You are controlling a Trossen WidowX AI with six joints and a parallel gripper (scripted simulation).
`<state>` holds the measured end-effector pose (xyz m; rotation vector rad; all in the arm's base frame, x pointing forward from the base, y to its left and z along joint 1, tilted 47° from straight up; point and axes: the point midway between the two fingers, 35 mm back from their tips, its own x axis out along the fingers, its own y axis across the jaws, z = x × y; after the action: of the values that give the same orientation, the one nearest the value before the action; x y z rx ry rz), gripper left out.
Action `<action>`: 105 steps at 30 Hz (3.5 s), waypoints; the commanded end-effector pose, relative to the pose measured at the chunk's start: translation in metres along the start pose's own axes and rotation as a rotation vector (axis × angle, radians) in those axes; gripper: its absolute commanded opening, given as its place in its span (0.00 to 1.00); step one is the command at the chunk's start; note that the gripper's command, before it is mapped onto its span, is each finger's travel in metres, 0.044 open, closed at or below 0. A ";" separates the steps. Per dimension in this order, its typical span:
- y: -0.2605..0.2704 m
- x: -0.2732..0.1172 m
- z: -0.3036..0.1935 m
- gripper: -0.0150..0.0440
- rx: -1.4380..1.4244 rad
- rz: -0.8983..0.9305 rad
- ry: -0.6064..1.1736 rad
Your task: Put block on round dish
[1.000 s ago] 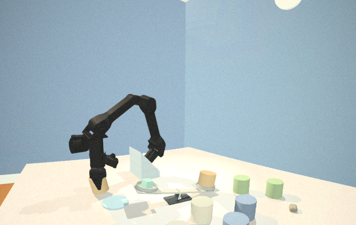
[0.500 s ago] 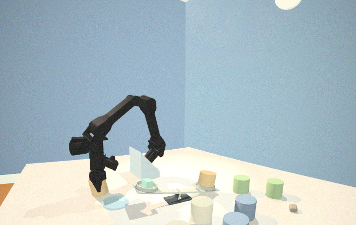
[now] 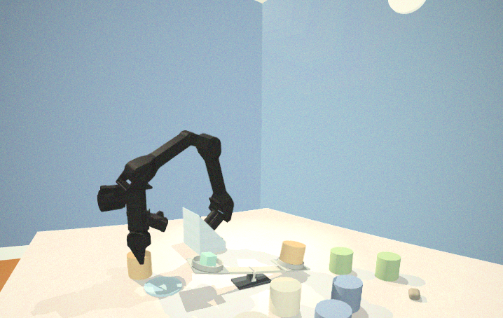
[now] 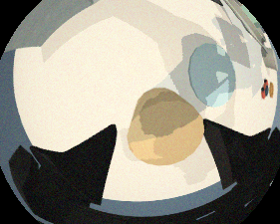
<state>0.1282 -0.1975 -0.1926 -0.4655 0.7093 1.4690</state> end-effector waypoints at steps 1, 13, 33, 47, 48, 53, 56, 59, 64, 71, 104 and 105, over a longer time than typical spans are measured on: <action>-0.002 -0.027 -0.004 1.00 -0.007 -0.016 0.031; -0.021 -0.037 0.009 0.69 0.043 0.042 0.095; -0.055 -0.052 0.039 0.69 0.715 -0.009 0.094; -0.079 -0.060 0.064 0.69 1.198 -0.039 0.076; -0.080 -0.061 0.066 0.69 1.232 -0.041 0.074; -0.088 -0.064 0.076 0.69 1.405 -0.049 0.065; -0.093 -0.065 0.082 0.69 1.508 -0.052 0.059; -0.097 -0.066 0.088 0.69 1.611 -0.055 0.052; -0.105 -0.069 0.099 0.69 1.784 -0.059 0.041; -0.115 -0.071 0.114 0.69 2.025 -0.060 0.025; -0.144 -0.062 0.170 0.69 2.834 -0.028 -0.025; -0.144 -0.062 0.170 0.69 2.834 -0.028 -0.025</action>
<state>0.2995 -0.1430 -0.0444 1.6389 1.7911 -0.5642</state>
